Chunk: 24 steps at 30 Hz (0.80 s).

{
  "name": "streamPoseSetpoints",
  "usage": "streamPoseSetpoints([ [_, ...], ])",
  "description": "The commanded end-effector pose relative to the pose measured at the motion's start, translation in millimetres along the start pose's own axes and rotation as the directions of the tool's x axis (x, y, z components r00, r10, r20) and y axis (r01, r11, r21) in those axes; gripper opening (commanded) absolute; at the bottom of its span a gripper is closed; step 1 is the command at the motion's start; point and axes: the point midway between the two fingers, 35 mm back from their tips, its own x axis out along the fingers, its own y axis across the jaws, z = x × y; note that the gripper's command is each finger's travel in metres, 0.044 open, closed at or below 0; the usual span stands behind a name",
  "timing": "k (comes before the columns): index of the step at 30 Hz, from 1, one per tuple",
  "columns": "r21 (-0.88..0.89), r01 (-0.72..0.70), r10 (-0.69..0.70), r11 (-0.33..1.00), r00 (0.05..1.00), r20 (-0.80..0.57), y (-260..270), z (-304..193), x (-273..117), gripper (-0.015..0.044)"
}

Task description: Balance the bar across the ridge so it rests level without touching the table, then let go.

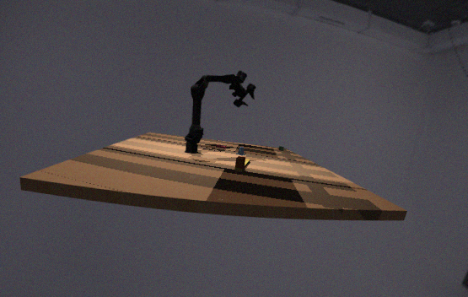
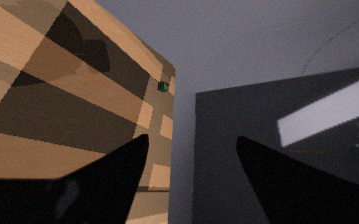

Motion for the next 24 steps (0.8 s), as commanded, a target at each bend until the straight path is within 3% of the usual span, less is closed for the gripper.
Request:
streamPoseSetpoints([
  [1, 0.001, -0.051, 0.051, 0.999, 0.995, -0.089, 8, -35, 10, 0.0315],
  [24, 0.080, -0.210, 0.224, 0.975, 0.897, -0.381, 35, -185, 1, 0.0315],
])
